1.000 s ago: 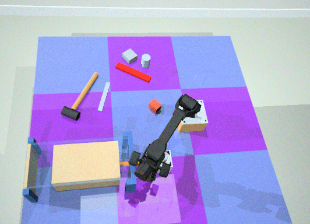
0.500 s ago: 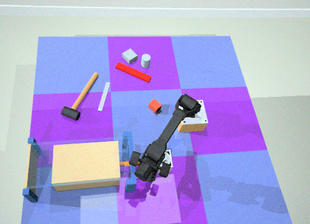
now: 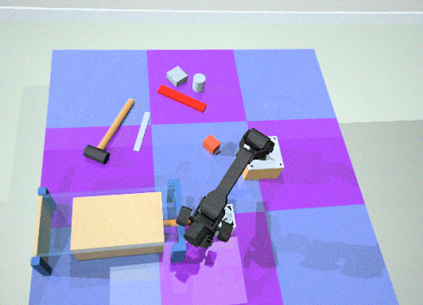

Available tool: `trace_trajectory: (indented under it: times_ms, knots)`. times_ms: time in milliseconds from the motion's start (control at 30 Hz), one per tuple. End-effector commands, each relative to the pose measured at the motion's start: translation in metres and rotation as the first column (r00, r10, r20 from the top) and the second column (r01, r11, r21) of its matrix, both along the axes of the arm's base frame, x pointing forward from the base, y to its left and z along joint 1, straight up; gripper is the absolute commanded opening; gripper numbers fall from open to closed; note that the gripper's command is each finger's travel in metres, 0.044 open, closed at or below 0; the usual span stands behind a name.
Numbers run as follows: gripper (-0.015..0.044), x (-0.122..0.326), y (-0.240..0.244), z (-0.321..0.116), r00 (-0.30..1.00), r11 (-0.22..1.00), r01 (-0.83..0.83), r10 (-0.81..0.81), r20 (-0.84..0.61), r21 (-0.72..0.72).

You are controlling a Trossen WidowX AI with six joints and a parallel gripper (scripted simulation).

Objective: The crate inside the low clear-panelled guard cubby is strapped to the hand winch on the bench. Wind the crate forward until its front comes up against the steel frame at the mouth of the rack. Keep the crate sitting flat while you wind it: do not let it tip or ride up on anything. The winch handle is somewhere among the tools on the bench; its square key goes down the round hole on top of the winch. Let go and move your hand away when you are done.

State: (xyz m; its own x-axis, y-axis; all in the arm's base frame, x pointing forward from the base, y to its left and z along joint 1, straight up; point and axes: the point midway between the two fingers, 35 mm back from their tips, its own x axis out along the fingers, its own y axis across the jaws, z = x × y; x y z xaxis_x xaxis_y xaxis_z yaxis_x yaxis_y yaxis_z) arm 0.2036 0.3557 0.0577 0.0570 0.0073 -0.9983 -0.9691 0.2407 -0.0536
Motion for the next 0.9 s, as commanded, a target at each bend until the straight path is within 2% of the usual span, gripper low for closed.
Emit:
trace_trajectory:
  times_ms: [0,867]
  knots:
    - [0.0000,-0.0254,0.0158,0.0016,0.998,0.998,-0.046,0.048,-0.043,0.032]
    - [0.0000,-0.0335,0.0200,0.0016,0.998,0.998,-0.046,0.048,-0.044,0.032]
